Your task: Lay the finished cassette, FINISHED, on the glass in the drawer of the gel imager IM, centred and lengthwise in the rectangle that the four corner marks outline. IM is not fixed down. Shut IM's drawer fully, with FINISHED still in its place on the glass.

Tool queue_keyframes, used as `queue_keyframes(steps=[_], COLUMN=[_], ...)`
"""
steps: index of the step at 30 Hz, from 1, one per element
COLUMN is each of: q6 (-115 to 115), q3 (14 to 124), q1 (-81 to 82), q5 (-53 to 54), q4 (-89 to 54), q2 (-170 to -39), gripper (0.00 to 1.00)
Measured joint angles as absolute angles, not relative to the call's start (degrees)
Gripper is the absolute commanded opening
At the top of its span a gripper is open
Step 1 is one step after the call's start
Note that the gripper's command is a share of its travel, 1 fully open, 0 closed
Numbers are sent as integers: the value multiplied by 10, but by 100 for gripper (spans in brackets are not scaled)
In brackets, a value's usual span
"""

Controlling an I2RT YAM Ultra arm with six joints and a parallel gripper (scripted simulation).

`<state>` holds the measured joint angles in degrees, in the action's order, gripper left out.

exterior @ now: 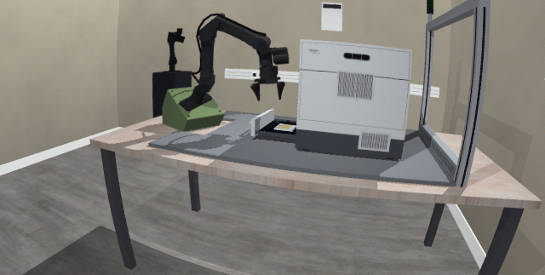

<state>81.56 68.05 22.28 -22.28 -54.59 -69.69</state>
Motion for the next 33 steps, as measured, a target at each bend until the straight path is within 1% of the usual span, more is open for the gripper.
queue_keyframes(steps=[33], q6=[782], q3=[650], q1=[259], q5=[-242], q4=[-590], q2=[-634], gripper=[100])
